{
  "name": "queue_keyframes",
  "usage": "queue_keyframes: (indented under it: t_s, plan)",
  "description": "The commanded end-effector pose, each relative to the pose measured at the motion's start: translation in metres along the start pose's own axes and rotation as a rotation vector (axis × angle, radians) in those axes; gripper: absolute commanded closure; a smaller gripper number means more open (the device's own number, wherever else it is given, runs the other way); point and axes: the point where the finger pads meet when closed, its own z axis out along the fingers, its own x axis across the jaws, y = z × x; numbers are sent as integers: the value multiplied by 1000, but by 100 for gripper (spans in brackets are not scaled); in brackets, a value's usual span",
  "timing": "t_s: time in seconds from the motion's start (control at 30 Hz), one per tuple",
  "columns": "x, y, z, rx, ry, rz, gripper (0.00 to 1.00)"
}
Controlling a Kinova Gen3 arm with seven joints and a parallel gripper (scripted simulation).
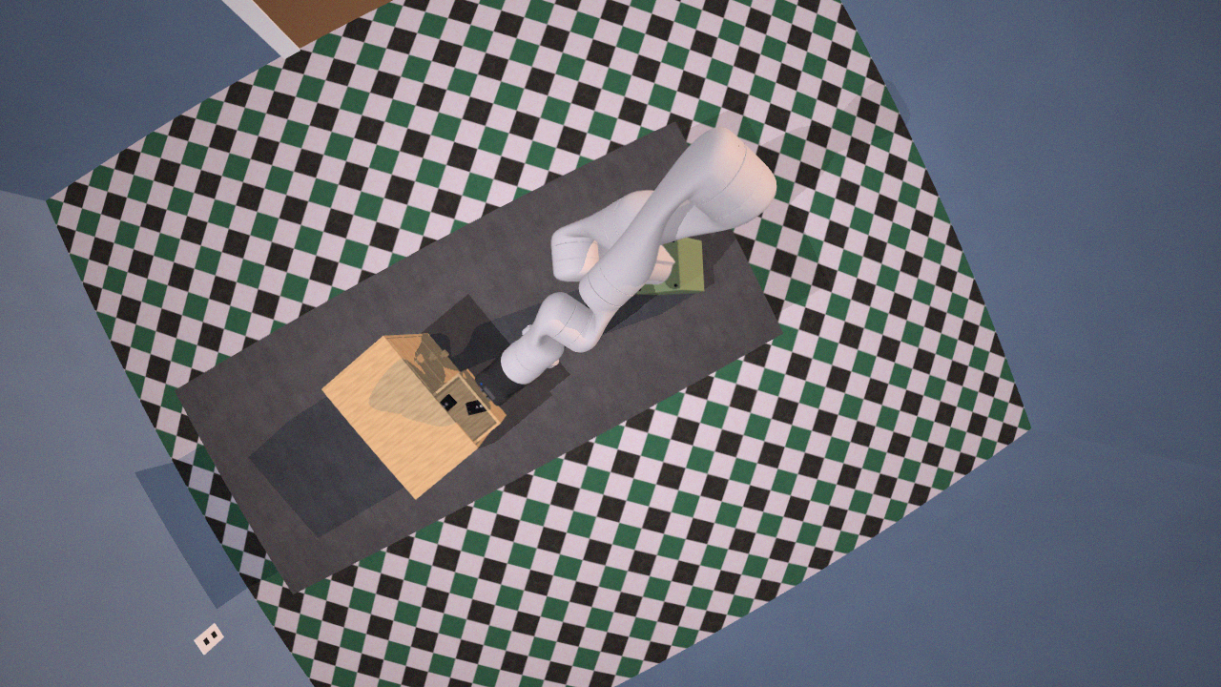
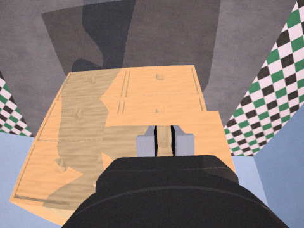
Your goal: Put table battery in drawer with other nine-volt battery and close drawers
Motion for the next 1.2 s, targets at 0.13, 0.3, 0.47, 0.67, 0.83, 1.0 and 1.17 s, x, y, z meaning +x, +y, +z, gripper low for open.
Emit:
queue_keyframes:
  t_s: [0.13, 0.3, 0.47, 0.67, 0.83, 1.0, 1.17]
  plan:
    - [0, 1, 1, -1, 1, 0, 63]
    - [0, 2, 1, -1, 1, 0, 63]
    - [0, 2, 2, -1, 1, 0, 63]
    - [0, 4, 3, -1, 1, 0, 63]
    - [0, 5, 4, -1, 1, 0, 63]
    - [0, 6, 5, -1, 1, 0, 63]
    - [0, 8, 7, -1, 1, 0, 63]
